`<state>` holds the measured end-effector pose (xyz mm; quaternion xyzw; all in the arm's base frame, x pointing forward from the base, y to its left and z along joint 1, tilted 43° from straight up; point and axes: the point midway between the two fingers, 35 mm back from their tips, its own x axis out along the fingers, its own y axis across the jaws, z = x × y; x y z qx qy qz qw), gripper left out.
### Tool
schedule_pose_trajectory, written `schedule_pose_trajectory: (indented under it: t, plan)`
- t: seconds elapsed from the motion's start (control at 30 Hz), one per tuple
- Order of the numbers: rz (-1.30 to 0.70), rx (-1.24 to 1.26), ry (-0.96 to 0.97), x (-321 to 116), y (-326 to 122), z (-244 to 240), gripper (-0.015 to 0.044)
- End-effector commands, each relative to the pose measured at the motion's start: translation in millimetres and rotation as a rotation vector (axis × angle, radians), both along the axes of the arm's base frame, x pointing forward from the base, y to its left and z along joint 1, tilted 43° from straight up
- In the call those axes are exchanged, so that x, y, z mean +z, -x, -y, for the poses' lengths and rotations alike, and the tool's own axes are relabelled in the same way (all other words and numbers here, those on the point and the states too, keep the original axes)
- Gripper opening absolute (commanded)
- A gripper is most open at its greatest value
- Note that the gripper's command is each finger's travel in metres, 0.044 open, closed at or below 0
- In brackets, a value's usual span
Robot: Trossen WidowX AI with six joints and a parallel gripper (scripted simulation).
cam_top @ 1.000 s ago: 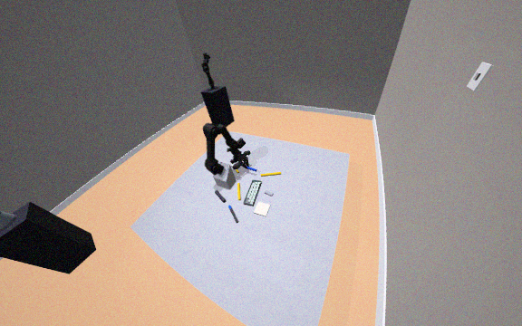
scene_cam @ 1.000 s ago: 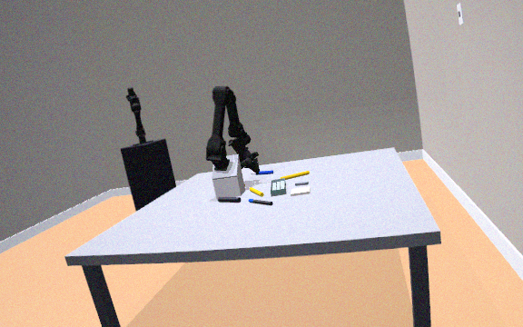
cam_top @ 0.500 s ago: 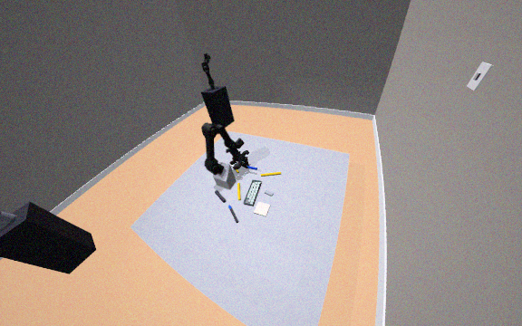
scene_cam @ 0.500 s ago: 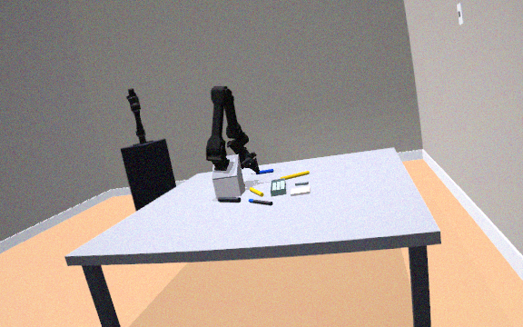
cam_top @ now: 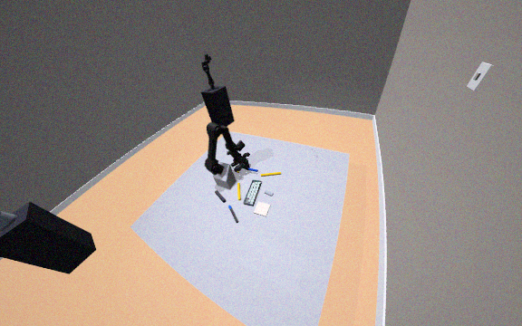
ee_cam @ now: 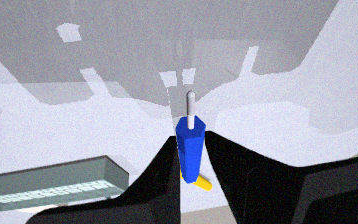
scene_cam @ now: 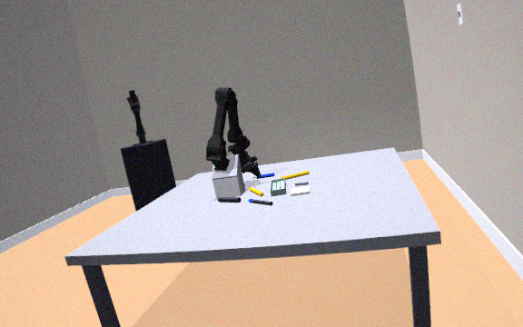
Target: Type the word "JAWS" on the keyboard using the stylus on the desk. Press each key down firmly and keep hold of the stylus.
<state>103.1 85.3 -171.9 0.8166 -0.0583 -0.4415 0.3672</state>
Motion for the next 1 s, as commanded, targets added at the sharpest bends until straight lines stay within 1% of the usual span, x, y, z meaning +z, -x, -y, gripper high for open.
schedule_pose_trajectory:
  t: [0.0,0.33,0.87,0.97]
  plan:
    - [0.001,0.004,0.017,-4.8,-1.1,9.0,0.0000]
    - [0.001,0.003,0.017,-14.6,-2.8,19.7,0.0000]
    - [0.001,0.003,0.017,-14.8,-2.8,19.9,0.0000]
    - [0.000,-0.001,0.009,-14.7,-2.6,18.1,0.0079]
